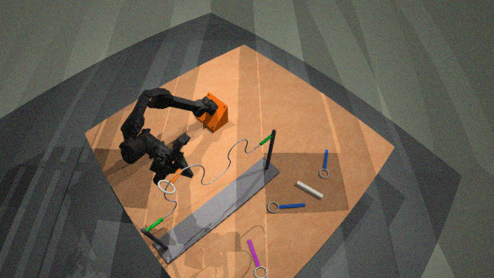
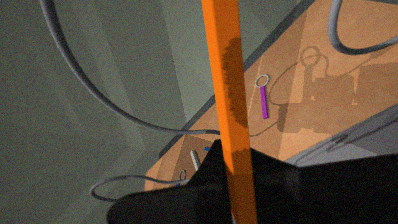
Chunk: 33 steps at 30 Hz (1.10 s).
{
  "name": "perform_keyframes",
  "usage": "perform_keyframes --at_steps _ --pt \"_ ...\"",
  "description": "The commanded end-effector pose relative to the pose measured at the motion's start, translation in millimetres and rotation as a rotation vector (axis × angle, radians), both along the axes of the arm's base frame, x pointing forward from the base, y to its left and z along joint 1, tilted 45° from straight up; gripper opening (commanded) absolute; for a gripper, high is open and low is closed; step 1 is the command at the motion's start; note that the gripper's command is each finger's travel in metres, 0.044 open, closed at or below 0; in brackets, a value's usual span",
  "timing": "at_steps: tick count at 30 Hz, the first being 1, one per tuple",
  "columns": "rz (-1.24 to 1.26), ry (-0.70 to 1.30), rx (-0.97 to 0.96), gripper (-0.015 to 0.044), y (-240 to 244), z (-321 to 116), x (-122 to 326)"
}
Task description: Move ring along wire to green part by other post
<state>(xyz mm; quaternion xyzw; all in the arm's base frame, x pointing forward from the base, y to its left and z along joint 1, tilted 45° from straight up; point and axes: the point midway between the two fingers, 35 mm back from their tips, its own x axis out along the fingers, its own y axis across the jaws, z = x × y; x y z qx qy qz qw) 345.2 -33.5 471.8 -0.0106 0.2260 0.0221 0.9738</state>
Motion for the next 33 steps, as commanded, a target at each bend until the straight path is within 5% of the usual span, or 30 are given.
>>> perform_keyframes --at_steps 1,33 --pt "-0.006 -0.007 -0.061 -0.0150 -2.2 -0.1 0.1" --pt "-0.058 -0.065 -0.518 -0.0150 -19.5 3.8 2.5"
